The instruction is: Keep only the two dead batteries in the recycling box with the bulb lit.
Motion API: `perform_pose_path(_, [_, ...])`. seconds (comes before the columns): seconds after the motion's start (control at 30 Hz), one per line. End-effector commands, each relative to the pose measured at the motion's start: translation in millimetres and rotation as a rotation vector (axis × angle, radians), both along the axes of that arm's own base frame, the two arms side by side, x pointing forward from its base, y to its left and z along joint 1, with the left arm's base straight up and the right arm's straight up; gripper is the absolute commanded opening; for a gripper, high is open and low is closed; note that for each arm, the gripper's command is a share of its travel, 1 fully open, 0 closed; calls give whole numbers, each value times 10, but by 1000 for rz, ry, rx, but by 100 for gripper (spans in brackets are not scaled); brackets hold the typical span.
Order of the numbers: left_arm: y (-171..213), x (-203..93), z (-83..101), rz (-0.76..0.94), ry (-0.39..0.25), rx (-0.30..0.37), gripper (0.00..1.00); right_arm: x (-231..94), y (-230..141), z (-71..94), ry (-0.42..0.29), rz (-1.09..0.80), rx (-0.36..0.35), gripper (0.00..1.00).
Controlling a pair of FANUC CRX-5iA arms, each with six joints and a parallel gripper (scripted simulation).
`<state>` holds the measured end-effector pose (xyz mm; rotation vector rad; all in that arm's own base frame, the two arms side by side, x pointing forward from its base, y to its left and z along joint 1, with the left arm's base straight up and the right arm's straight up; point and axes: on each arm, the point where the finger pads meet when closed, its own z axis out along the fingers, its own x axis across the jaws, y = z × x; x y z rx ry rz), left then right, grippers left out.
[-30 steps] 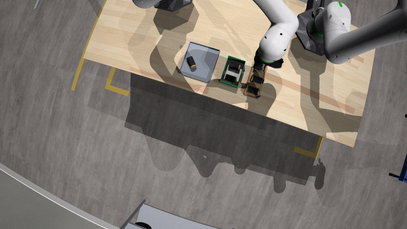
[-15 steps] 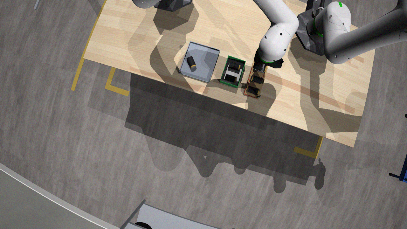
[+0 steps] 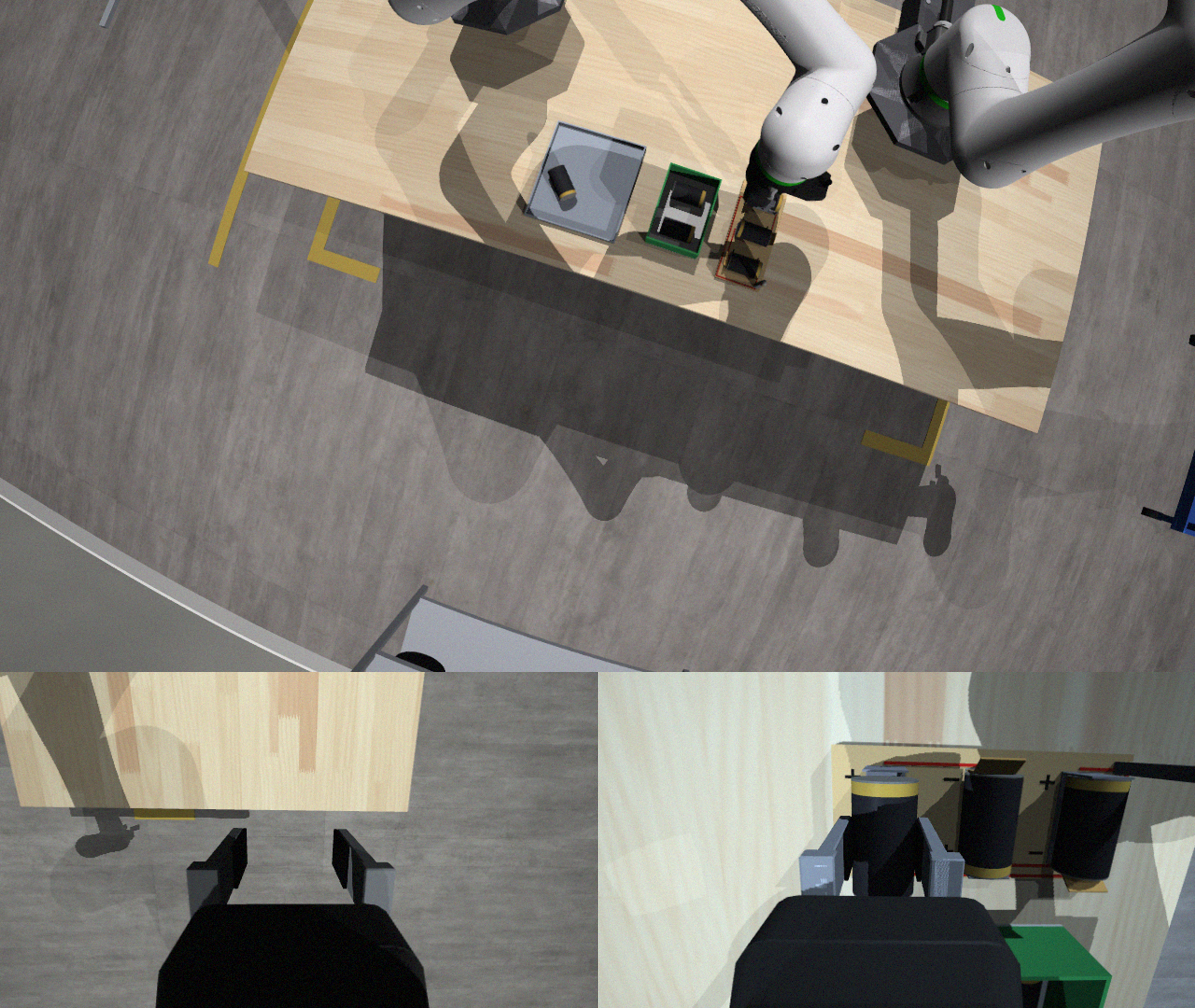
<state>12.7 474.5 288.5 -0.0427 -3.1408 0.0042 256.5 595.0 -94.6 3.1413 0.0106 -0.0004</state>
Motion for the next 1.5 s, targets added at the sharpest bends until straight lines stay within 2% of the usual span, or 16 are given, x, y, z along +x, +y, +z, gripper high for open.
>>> perform_pose_path(0.0, [3,2,12,0,0,3,100,4,10,-26,-1,0,2,57])
perform_pose_path(0.57, [3,2,12,0,0,3,100,4,10,-253,-1,0,2,57])
perform_pose_path(1.2, [3,2,12,0,0,3,100,4,10,-268,-1,0,2,57])
perform_pose_path(1.23, [3,2,12,0,0,3,100,4,10,-268,-1,0,2,90])
perform_pose_path(1.47, [3,2,12,0,0,3,100,4,10,-268,-1,0,2,90])
